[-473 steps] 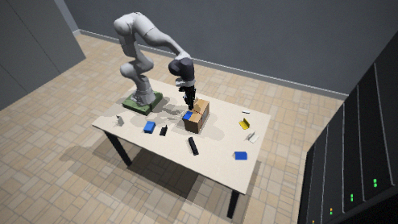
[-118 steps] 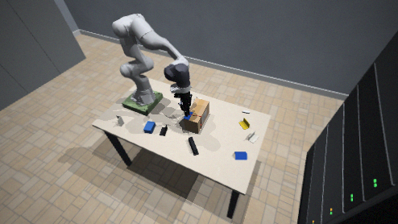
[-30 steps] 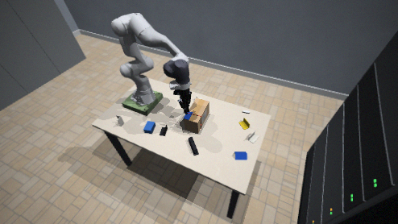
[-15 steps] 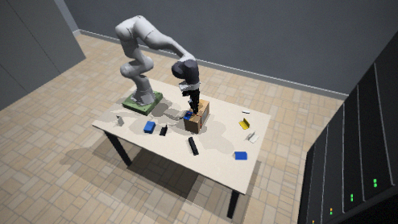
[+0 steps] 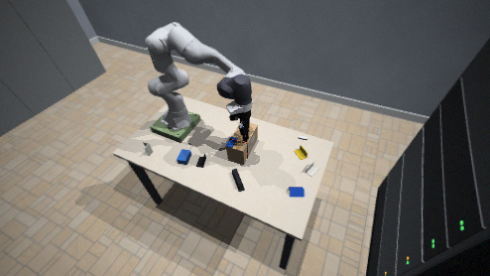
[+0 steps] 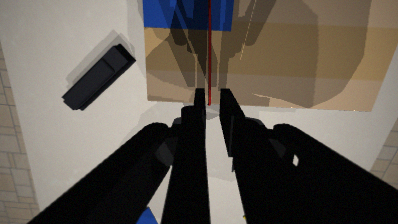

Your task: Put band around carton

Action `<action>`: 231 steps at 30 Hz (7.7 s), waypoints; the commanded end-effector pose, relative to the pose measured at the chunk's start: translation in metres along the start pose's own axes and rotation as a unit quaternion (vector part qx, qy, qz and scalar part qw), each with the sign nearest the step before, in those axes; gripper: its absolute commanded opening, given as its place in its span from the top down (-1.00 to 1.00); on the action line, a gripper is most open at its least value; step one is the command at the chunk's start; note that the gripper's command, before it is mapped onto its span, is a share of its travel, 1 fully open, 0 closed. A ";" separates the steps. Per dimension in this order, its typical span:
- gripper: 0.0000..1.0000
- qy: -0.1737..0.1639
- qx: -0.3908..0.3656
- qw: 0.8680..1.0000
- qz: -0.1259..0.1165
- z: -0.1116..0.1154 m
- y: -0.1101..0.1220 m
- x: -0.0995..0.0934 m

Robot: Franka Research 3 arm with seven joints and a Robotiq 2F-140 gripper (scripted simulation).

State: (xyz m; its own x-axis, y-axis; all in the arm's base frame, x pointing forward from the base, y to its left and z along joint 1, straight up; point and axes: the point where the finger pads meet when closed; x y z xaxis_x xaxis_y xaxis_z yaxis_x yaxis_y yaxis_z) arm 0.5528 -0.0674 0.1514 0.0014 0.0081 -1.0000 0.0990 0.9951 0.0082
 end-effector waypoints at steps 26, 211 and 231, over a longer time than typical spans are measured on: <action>0.63 0.002 -0.012 1.000 -0.002 -0.001 -0.001 0.000; 0.63 0.003 -0.013 1.000 -0.002 0.000 -0.001 0.030; 0.63 0.003 -0.013 1.000 -0.002 0.000 -0.001 0.030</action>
State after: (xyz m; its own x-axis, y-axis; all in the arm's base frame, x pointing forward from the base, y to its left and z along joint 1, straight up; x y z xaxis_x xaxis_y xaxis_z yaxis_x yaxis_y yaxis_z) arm 0.5526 -0.0679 0.1222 -0.0056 0.0084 -0.9999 0.0733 0.9973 0.0079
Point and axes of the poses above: the point where the finger pads meet when closed, its own x axis out along the fingers, its own y axis across the jaws, z = x × y, and after that the axes turned 11 degrees about x, right-handed
